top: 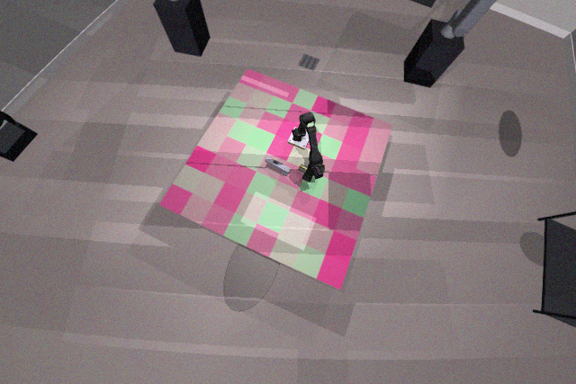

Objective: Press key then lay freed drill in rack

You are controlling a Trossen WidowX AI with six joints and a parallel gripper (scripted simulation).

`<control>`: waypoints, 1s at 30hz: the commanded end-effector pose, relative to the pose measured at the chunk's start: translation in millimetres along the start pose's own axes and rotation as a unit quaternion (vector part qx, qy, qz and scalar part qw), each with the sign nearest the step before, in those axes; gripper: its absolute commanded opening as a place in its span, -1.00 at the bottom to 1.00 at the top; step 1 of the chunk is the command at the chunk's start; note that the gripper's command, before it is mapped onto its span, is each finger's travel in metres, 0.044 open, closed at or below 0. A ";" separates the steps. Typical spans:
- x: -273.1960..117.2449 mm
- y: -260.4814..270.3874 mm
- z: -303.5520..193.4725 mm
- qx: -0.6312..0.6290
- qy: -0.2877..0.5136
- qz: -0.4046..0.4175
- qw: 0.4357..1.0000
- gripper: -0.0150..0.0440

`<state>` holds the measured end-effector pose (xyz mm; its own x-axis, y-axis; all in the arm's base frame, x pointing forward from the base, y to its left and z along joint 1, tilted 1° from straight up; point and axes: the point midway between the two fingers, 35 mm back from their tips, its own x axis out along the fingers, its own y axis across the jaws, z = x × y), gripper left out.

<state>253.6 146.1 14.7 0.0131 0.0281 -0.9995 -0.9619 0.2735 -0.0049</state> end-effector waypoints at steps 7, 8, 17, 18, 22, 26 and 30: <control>3.6 -1.0 -7.2 0.001 0.012 -0.001 1.000 -0.49; 3.6 -1.0 -7.2 0.001 0.012 -0.001 1.000 -0.49; 0.0 0.0 0.0 0.000 0.000 0.000 1.000 0.13; 0.0 0.0 0.0 0.000 0.000 0.000 1.000 0.22; 0.0 0.0 0.0 0.000 0.000 0.000 1.000 0.58; 0.0 0.0 0.0 0.000 0.000 0.000 1.000 0.93; -11.6 -0.3 0.1 0.001 0.007 0.000 1.000 1.00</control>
<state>252.2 145.0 16.1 0.0057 0.0197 -0.9998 -0.9621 0.2727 -0.0001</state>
